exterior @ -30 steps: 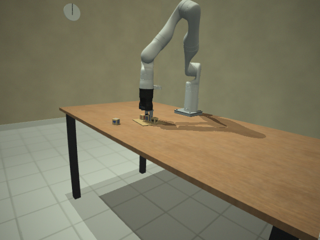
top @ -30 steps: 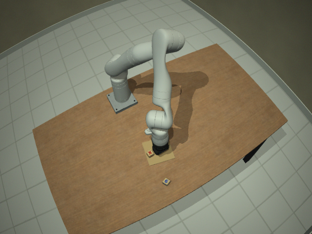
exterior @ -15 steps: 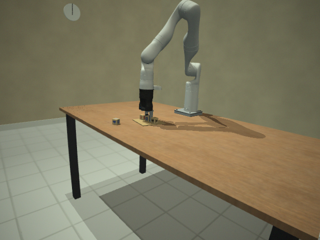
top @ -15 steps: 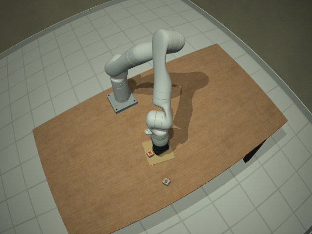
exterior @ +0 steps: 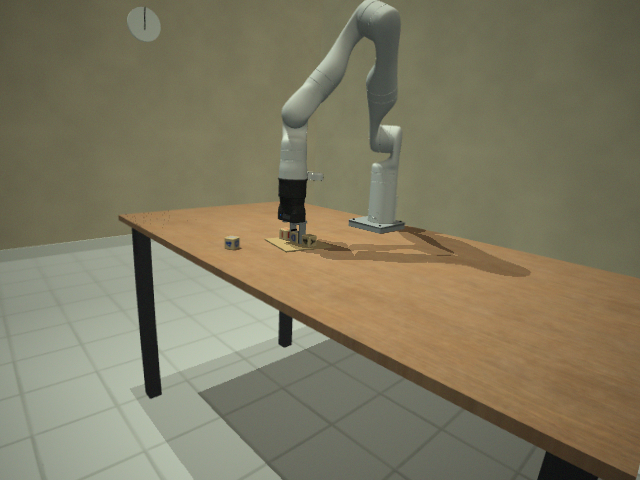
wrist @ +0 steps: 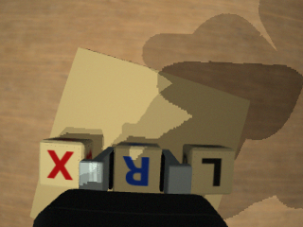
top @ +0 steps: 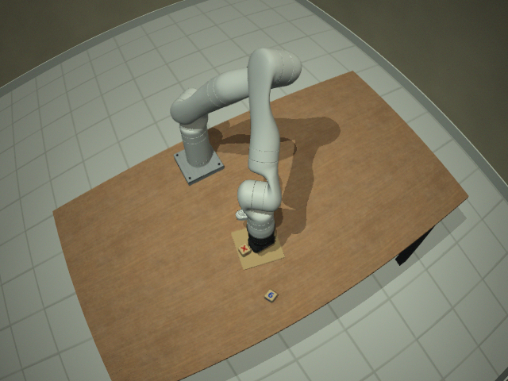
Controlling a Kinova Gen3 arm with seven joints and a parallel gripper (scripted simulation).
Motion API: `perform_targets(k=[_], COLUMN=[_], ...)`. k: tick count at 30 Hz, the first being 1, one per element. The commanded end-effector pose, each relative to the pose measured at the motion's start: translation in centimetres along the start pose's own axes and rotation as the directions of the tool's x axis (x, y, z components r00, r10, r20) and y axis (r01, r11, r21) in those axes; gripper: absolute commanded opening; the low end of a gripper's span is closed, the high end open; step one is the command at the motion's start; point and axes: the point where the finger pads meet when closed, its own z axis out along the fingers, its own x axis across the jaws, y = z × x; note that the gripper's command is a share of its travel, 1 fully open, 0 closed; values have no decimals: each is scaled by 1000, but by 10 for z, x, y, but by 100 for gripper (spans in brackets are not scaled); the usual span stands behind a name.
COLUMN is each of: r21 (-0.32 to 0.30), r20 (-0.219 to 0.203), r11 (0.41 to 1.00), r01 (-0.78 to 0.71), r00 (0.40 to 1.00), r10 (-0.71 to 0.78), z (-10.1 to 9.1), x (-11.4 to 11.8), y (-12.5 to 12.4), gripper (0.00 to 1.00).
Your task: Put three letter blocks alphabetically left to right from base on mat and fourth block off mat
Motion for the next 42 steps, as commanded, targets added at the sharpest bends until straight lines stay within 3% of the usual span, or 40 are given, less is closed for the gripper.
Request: perform_targets(k=[1,27,28,30,31,35,36,38,42], r21=[-2,-2,-2,-2,-2,-2,-2,-2,-2], r20=[0,0,0,0,0,0,0,0,0], r11=[1000,1000,1000,1000,1000,1000,1000,1000,1000], r01=[0,0,0,0,0,0,0,0,0], r00=[1000,1000,1000,1000,1000,1000,1000,1000,1000], r10=[0,0,0,0,0,0,0,0,0], z=[-1,-1,-1,-1,-1,-1,-1,-1,-1], x=[0,0,0,0,0,0,0,0,0], y=[1,1,1,1,1,1,1,1,1], gripper=[57,57,63,63,69,69,75,75,87])
